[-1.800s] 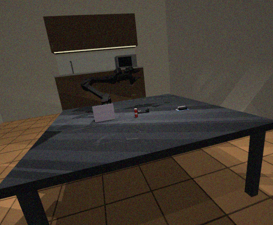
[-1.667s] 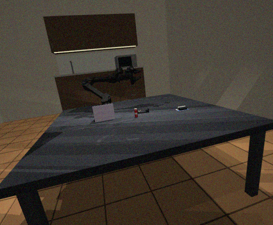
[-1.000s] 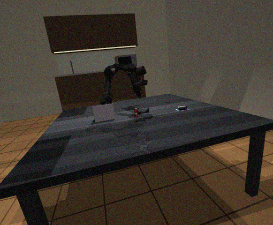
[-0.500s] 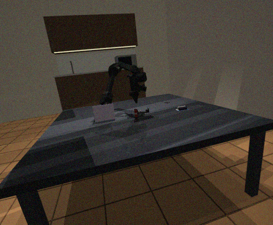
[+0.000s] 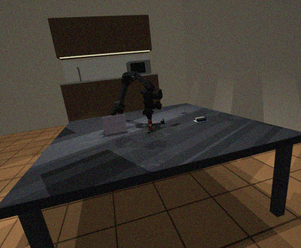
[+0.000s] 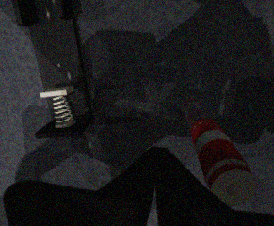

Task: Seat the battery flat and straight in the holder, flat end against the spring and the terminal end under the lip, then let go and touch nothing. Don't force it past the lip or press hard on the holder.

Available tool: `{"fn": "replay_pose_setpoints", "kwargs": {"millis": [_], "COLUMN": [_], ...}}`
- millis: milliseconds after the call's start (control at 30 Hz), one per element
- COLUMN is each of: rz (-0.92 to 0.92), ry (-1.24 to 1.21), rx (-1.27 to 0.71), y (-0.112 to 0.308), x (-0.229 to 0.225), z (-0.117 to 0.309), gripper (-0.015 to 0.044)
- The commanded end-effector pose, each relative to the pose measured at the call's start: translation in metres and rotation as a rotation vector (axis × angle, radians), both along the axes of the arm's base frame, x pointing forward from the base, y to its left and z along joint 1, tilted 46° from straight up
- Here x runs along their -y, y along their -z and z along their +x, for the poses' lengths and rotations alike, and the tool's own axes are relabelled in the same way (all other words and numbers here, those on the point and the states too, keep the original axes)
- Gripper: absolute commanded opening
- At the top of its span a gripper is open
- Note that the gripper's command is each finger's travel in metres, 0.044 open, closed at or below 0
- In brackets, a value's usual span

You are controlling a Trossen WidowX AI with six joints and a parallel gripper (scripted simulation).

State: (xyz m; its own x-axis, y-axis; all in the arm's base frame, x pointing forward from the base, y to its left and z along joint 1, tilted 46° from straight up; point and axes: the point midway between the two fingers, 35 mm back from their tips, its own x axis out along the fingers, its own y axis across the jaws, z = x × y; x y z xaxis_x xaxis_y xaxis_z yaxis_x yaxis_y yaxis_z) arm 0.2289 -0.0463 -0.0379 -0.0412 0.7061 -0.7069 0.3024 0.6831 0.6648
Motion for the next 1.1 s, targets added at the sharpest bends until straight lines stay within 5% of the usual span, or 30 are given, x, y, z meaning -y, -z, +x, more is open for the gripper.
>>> {"fn": "replay_pose_setpoints", "kwargs": {"millis": [0,1067], "rz": [-0.001,-0.003], "ry": [-0.002,-0.003], "rx": [0.003,0.003], "y": [0.005,0.04], "x": [0.004,0.04], "z": [-0.001,-0.018], "gripper": [0.0,0.0]}}
